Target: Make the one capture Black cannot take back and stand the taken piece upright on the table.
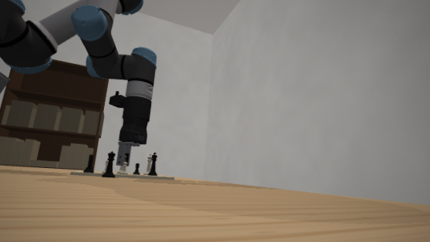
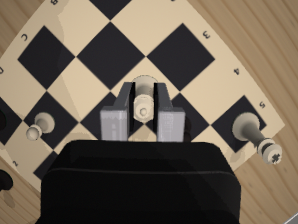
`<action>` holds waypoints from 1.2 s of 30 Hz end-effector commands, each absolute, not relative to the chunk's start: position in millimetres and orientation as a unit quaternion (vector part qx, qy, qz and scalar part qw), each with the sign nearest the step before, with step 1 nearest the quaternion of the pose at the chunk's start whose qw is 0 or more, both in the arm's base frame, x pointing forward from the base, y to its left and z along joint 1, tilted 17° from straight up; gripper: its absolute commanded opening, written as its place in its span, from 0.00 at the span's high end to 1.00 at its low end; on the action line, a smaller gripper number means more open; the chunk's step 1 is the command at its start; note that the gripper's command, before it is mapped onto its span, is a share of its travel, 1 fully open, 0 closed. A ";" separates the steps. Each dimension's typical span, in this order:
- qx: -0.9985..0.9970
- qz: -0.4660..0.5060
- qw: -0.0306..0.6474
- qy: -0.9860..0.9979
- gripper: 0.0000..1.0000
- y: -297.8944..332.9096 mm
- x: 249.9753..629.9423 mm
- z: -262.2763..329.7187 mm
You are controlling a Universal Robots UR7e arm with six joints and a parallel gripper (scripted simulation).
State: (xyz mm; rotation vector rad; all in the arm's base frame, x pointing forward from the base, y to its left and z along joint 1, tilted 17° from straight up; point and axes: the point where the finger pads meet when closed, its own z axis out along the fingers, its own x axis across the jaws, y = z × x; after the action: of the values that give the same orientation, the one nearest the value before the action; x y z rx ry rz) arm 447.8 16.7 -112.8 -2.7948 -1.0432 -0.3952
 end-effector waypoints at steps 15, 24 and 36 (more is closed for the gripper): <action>-0.927 -0.131 0.066 -0.346 0.37 16.4 448.1 -112.5; -0.927 -0.131 0.066 -0.346 0.21 16.4 448.1 -112.5; -0.927 -0.131 0.066 -0.346 0.21 14.4 446.3 -103.5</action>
State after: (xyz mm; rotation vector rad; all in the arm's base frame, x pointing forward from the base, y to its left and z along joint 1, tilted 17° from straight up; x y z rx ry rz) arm 447.0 16.0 -109.7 -2.7946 -1.0430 -0.3947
